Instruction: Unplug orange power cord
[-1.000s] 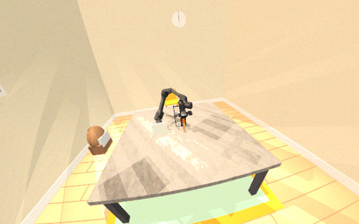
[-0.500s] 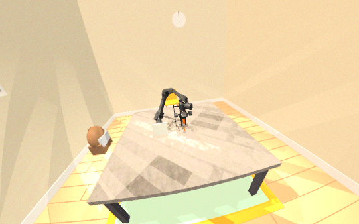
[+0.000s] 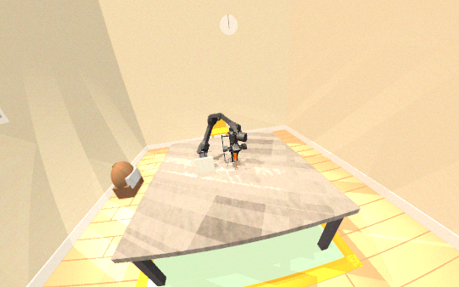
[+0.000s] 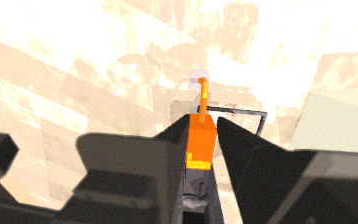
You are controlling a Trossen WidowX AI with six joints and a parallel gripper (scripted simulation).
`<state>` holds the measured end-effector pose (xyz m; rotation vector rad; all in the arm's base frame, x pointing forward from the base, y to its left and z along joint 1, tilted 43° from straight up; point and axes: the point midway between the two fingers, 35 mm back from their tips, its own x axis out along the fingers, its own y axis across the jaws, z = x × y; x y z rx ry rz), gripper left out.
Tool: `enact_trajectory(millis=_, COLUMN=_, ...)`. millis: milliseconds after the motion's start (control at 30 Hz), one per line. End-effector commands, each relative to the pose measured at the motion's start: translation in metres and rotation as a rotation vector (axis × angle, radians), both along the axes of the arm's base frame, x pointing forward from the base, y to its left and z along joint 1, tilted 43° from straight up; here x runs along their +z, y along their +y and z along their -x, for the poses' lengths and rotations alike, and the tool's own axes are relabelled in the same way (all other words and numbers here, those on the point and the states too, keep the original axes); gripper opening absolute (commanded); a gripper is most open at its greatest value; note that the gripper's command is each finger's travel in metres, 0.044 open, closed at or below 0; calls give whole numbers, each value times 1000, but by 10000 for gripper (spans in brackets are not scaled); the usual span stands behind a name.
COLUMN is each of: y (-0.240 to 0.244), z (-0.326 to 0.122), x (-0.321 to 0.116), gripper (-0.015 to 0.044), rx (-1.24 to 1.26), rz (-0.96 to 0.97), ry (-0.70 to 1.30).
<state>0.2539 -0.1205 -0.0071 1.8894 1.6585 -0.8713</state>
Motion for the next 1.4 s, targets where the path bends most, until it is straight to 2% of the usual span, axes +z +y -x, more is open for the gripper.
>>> enact_trajectory(millis=0, y=-19, z=5, x=-9, gripper=0, rx=-24, rz=19, ry=8)
enact_trajectory(millis=67, y=-21, z=6, x=-10, gripper=0, rx=-24, rz=19, ry=8)
enact_trajectory(millis=267, y=-10, z=5, x=-7, gripper=157, rx=-13, rz=11, ry=14)
enact_trajectory(millis=833, y=-17, z=6, x=-1, gripper=160, rx=-26, rz=15, ry=8)
enact_trajectory(millis=1367, y=0, z=1, x=15, gripper=160, rx=-26, rz=14, ry=9)
